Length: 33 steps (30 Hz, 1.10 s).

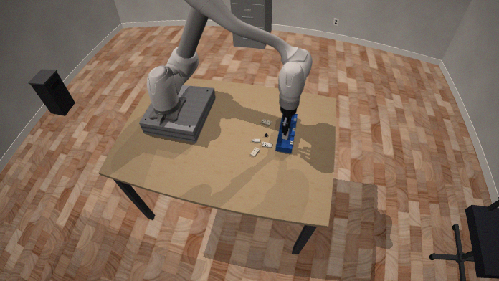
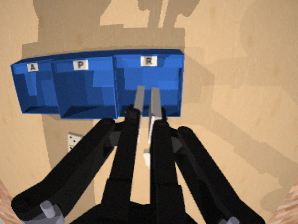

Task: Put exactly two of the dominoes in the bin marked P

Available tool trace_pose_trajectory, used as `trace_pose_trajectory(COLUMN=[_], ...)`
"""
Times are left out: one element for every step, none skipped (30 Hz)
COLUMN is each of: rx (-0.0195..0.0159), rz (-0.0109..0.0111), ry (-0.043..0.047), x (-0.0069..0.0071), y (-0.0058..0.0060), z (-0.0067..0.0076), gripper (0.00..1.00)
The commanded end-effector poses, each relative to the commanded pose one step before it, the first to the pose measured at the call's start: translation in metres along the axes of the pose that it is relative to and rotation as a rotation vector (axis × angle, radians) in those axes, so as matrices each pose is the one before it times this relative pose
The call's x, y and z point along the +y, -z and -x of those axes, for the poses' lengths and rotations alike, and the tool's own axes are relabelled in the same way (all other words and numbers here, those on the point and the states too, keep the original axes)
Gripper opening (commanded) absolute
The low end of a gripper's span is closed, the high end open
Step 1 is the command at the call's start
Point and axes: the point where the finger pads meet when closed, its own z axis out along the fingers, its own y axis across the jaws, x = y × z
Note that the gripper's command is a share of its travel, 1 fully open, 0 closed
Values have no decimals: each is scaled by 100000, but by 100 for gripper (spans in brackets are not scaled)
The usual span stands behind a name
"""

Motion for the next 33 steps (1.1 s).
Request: trace_pose_trajectory(rx=[21,0,0,0,0,0,0,0,0,0,0,0,0,0,0,0,0,0,0,0,0,0,0,0,0,0,0,0,0,0,0,0,0], rz=[-20,0,0,0,0,0,0,0,0,0,0,0,0,0,0,0,0,0,0,0,0,0,0,0,0,0,0,0,0,0,0,0,0], ry=[3,0,0,0,0,0,0,0,0,0,0,0,0,0,0,0,0,0,0,0,0,0,0,0,0,0,0,0,0,0,0,0,0], x=[-4,0,0,0,0,0,0,0,0,0,0,0,0,0,0,0,0,0,0,0,0,0,0,0,0,0,0,0,0,0,0,0,0], y=[-703,-267,-267,0,0,-267,-267,-267,-267,-267,-267,-267,-267,-267,-267,-267,-267,-267,-73,0,0,0,0,0,0,0,0,0,0,0,0,0,0], z=[-7,0,0,0,0,0,0,0,0,0,0,0,0,0,0,0,0,0,0,0,0,0,0,0,0,0,0,0,0,0,0,0,0], gripper=[5,5,5,5,5,5,5,5,5,5,5,5,5,5,5,5,5,5,5,5,5,5,5,5,5,5,5,5,5,5,5,5,5])
